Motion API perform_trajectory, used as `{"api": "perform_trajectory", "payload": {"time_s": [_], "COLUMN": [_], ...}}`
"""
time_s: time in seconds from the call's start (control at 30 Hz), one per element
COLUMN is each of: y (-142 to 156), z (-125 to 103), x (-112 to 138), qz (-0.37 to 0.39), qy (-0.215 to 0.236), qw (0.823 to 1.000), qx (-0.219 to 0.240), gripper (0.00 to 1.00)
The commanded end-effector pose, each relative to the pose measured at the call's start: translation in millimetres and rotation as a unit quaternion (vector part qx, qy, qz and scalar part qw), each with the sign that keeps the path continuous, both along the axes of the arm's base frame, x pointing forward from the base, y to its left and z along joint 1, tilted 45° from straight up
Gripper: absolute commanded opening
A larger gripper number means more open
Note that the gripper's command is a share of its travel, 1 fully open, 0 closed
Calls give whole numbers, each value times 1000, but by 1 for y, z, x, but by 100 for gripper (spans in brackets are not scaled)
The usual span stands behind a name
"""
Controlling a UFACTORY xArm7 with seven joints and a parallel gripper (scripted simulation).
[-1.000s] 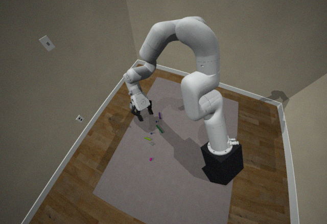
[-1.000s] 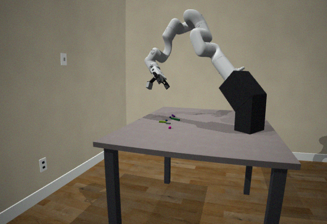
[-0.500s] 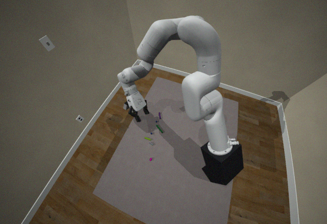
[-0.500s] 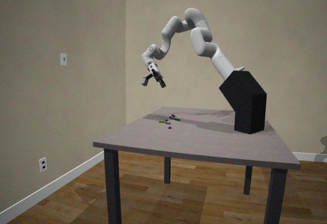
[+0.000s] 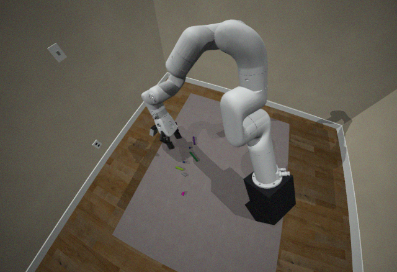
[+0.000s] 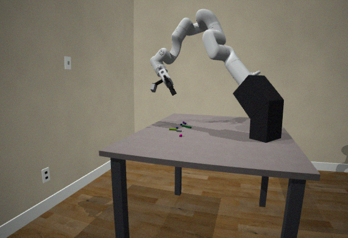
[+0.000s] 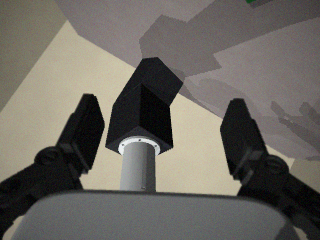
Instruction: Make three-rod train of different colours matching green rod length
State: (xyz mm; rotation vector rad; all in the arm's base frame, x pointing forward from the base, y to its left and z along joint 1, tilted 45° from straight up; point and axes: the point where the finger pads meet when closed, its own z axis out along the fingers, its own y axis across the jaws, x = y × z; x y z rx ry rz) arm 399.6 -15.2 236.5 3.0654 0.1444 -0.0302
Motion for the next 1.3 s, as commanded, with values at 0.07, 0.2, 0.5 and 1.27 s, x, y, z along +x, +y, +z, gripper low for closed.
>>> {"api": "perform_trajectory", "payload": {"time_s": [0.07, 0.2, 0.5, 1.27], "y": [-11, -11, -32, -53], "z": [-9, -9, -26, -45], "x": [2, 2, 5, 11], "qz": [45, 45, 132, 252], "qy": [4, 4, 22, 52], "qw": [998, 998, 987, 952], "qx": [-35, -35, -94, -164], "gripper": [100, 100, 100, 100]}}
